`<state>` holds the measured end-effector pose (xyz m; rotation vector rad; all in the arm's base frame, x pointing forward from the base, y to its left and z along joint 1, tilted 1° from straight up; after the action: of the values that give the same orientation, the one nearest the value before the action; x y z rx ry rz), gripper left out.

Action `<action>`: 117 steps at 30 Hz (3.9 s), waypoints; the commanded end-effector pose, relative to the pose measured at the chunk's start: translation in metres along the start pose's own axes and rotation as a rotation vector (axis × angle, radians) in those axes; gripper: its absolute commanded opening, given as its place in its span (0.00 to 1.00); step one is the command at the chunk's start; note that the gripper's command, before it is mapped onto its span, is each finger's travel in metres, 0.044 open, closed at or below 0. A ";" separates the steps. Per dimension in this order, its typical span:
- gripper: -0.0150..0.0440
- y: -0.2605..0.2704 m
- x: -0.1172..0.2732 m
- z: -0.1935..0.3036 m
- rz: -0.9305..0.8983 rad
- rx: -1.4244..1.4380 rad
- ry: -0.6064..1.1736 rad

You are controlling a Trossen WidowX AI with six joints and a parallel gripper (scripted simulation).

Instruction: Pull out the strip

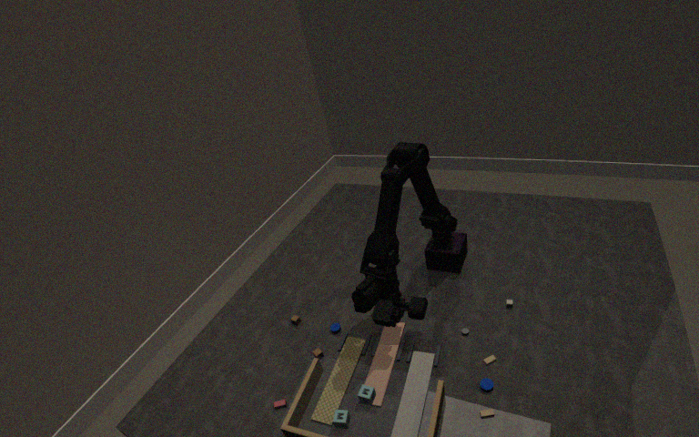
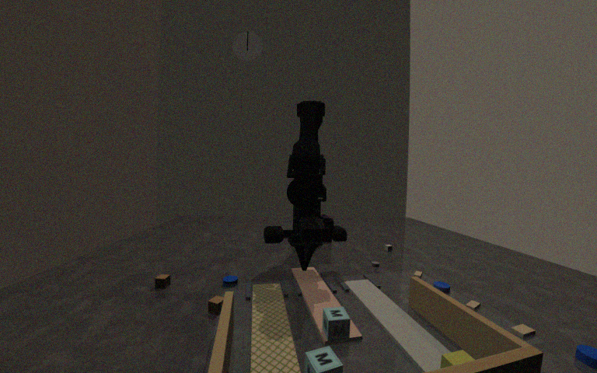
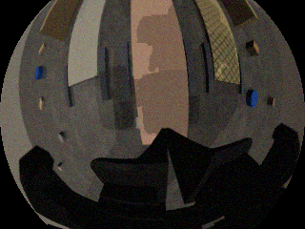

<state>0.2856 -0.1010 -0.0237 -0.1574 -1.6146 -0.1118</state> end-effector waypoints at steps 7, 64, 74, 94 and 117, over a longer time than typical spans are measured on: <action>0.25 -0.001 -0.005 0.024 -0.003 0.002 0.035; 0.25 -0.010 -0.005 0.077 -0.002 0.002 0.038; 0.25 -0.011 -0.005 0.084 -0.002 0.002 0.039; 0.25 -0.014 -0.004 0.100 -0.002 0.002 0.040; 0.25 -0.016 -0.004 0.117 -0.001 0.002 0.041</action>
<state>0.1842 -0.1022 -0.0259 -0.1603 -1.6180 -0.1039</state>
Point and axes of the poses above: the point midway between the two fingers, 35 mm back from their tips, its own x axis back along the fingers, its own y axis across the jaws, z = x × y, the point moved 1 cm from there along x, back along the fingers, and after that the axes turned 9 degrees about -x, right-handed, at the moved point
